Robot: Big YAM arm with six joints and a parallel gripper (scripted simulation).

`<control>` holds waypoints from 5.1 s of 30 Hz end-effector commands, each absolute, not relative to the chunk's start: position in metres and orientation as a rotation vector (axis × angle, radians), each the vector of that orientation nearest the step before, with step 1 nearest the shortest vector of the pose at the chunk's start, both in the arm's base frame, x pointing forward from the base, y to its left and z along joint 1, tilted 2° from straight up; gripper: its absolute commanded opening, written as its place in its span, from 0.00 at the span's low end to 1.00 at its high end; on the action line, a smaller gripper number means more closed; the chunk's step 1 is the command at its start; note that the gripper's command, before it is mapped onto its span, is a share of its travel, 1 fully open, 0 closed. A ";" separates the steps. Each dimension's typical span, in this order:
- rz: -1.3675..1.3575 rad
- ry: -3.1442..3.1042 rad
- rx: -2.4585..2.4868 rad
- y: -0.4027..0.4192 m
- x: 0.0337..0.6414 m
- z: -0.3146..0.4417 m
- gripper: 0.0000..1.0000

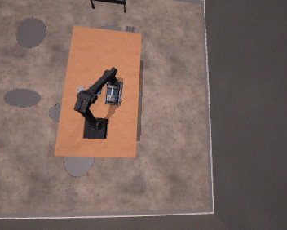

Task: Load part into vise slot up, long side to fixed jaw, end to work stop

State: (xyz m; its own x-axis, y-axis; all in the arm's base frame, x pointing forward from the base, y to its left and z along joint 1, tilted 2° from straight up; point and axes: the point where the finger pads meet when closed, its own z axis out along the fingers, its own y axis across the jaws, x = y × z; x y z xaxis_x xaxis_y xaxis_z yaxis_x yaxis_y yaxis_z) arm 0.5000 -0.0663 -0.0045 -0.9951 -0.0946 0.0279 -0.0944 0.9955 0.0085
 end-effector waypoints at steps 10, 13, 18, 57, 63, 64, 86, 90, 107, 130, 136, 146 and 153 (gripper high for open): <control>0.000 -3.134 0.139 -0.076 0.508 0.000 0.00; 0.000 -3.134 0.139 -0.076 0.508 0.000 0.00; 0.000 -3.134 0.139 -0.076 0.508 0.000 0.00; 0.007 -3.158 0.135 -0.078 0.524 0.011 0.00; 0.007 -3.156 0.135 -0.078 0.524 0.010 0.00; 0.007 -3.155 0.134 -0.078 0.524 0.010 0.00; 0.007 -3.156 0.134 -0.078 0.524 0.010 0.00; 0.007 -3.156 0.134 -0.078 0.524 0.010 0.00; 0.007 -3.155 0.134 -0.078 0.524 0.010 0.00; 0.005 -3.152 0.131 -0.078 0.524 0.011 0.00; 0.005 -3.151 0.131 -0.077 0.525 0.011 0.00; 0.005 -3.152 0.132 -0.076 0.525 0.011 0.00; 0.006 -3.154 0.132 -0.076 0.526 0.012 0.00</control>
State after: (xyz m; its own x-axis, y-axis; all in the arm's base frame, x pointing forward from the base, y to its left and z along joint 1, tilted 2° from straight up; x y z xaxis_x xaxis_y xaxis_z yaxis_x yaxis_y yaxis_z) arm 0.5018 -0.0665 -0.0047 -0.9950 -0.0946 0.0317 -0.0944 0.9955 0.0093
